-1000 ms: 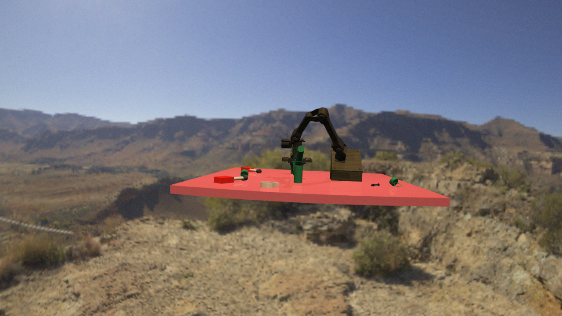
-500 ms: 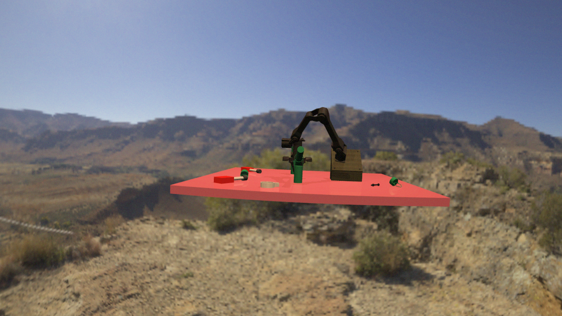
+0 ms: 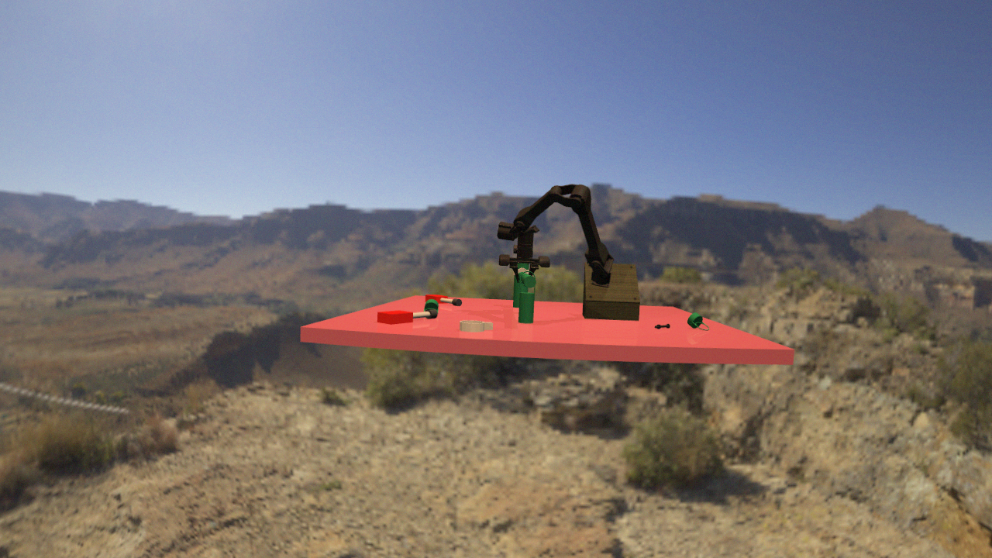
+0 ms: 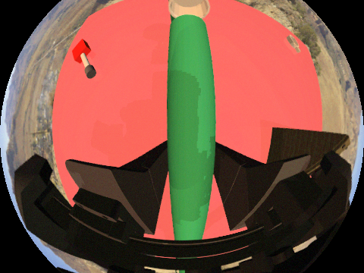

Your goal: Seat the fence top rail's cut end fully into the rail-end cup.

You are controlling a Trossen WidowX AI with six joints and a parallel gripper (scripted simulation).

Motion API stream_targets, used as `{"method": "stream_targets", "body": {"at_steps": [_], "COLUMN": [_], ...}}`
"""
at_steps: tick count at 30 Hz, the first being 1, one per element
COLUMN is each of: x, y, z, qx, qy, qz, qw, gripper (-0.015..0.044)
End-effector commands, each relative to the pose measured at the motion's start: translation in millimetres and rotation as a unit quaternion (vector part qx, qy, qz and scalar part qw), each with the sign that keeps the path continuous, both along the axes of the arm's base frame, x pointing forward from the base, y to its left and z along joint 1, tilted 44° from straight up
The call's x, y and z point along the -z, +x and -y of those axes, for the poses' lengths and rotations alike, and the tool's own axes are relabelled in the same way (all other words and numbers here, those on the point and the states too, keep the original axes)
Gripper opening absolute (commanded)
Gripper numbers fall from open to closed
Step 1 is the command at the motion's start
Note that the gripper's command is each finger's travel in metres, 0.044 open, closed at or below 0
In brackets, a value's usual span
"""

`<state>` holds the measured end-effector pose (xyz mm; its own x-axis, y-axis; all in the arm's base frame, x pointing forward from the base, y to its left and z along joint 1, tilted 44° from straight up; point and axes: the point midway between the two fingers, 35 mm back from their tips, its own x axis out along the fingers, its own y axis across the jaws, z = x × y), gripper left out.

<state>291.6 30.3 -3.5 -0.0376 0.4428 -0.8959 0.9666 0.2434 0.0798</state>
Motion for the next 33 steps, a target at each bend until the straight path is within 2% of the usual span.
{"method": "stream_targets", "body": {"at_steps": [1, 33], "x": [-3.7, -4.3], "y": [1.3, 3.1], "z": [10.4, 12.6], "qx": [0.0, 0.001], "qy": [-0.02, -0.008], "qz": [0.003, -0.002], "qw": [1.0, 1.0], "gripper": [0.0, 0.0]}}
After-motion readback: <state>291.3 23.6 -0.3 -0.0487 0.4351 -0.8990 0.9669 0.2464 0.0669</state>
